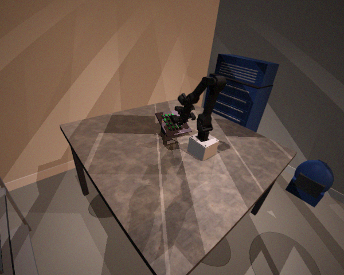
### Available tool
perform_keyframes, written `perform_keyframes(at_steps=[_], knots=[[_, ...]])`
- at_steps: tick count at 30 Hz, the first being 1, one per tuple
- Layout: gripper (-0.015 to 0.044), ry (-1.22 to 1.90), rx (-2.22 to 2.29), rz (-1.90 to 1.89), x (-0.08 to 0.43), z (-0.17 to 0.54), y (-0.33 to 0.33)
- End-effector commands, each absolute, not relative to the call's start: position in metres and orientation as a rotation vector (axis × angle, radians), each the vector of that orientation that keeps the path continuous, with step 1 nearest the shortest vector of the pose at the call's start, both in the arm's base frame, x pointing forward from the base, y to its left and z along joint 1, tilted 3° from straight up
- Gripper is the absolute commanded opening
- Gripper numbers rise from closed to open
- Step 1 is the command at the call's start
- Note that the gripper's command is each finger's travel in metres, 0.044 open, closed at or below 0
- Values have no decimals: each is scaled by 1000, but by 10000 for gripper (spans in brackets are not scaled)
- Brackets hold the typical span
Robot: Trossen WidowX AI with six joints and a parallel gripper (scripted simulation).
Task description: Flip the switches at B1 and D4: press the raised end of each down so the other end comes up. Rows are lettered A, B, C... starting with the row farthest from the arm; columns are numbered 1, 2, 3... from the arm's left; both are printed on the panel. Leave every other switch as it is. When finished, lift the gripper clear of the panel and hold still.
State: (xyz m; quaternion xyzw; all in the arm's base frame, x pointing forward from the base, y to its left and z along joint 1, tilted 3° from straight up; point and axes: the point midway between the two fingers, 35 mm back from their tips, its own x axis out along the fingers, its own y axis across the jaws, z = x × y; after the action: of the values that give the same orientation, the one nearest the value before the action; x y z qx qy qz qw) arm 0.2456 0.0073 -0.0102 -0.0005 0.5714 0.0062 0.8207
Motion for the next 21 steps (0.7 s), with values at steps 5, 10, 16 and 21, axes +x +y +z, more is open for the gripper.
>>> perform_keyframes(at_steps=[5,10,16,21], knots=[[0,1216,-3,21,246,-11,8],[0,1216,-3,21,246,-12,8],[0,1216,-3,21,246,-12,8],[0,1216,-3,21,247,-13,8]])
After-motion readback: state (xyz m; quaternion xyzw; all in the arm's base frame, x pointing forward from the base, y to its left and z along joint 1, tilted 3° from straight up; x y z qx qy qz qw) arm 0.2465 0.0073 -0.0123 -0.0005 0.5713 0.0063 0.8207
